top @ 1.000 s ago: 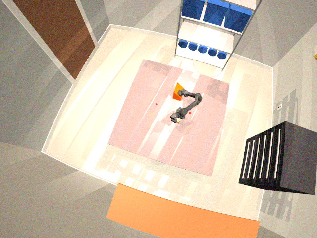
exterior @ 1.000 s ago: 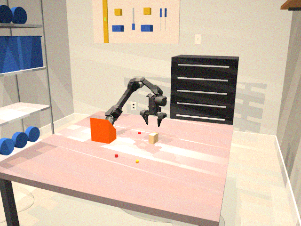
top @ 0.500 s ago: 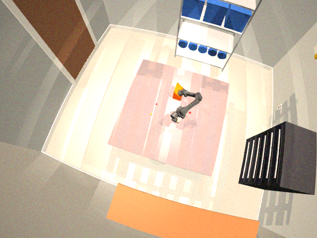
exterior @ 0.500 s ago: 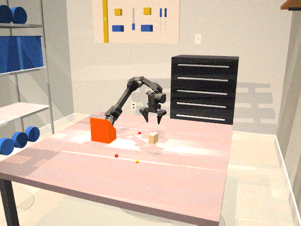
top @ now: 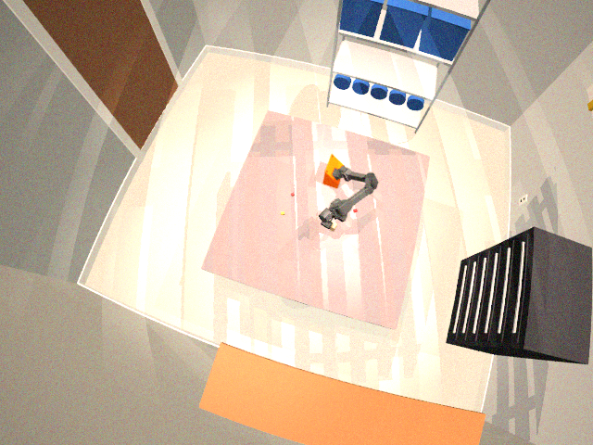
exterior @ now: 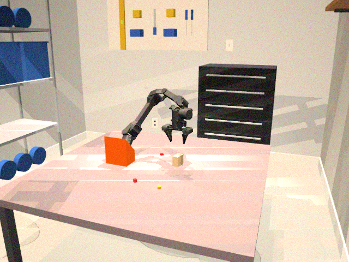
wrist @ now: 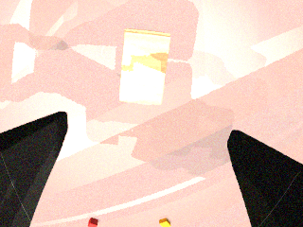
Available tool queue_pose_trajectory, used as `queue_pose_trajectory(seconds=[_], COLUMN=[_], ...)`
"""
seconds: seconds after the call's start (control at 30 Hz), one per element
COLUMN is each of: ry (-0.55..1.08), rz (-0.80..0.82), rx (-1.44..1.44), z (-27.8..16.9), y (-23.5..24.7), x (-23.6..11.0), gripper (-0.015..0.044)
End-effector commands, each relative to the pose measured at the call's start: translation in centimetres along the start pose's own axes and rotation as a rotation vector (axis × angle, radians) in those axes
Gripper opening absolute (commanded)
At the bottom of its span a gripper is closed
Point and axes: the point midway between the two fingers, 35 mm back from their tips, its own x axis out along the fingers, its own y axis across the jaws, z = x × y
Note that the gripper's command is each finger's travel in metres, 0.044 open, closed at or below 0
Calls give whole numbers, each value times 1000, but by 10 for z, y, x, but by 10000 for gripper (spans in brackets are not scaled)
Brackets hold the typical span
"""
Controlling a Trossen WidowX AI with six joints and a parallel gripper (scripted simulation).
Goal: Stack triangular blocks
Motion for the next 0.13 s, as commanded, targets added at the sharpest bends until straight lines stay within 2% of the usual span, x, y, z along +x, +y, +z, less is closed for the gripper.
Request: queue_pose_trajectory(seconds=[0.0,0.1], ry=[0,0], rz=[0,0], rx=[4,4], z=[0,0], y=[0,0], x=[0,0], gripper=[440,440])
